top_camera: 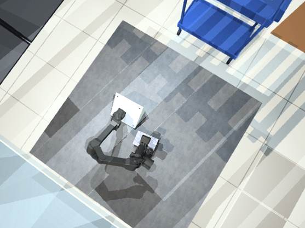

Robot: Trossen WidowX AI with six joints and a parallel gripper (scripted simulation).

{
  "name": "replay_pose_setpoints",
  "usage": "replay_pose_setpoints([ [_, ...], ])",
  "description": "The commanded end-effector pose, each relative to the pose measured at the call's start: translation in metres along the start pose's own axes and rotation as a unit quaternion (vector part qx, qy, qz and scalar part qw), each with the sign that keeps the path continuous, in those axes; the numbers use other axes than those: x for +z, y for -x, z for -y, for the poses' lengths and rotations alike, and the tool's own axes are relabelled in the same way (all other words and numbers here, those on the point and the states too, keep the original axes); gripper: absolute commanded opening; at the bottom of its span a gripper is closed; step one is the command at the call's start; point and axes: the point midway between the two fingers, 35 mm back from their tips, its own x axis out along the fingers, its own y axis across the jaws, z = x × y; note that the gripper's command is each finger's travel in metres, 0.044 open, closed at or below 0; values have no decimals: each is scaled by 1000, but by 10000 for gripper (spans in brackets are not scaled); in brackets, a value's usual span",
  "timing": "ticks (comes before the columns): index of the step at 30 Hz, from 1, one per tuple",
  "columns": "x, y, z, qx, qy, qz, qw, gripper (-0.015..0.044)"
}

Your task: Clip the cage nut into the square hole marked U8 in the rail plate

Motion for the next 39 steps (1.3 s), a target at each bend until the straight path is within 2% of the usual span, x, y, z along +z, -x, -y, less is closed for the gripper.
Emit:
replay_pose_setpoints([
  [1, 0, 1, 2, -2, -1, 0, 1000, 26],
  [39, 0, 0, -1, -36, -1, 0, 999, 26],
])
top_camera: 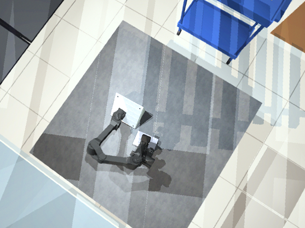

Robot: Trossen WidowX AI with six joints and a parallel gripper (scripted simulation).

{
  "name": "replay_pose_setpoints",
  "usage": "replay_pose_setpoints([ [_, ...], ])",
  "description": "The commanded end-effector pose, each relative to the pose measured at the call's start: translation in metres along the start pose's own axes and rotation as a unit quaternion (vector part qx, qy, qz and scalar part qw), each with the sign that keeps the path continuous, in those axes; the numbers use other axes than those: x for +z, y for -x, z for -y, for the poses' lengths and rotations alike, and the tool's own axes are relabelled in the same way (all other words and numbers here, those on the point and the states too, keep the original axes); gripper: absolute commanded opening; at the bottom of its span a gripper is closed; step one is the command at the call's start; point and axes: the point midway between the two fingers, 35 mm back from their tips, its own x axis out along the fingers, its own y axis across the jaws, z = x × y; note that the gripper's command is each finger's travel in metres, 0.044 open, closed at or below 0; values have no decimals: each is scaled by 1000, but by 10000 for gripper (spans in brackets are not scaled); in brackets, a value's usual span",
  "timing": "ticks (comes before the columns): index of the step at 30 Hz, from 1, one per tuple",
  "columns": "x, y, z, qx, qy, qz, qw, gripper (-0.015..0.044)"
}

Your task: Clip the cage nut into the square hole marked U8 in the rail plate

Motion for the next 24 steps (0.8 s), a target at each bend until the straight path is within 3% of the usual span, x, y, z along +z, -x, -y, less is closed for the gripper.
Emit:
replay_pose_setpoints([
  [1, 0, 0, 0, -9, -2, 0, 1000, 26],
  [24, 0, -1, -3, -39, -2, 0, 999, 26],
])
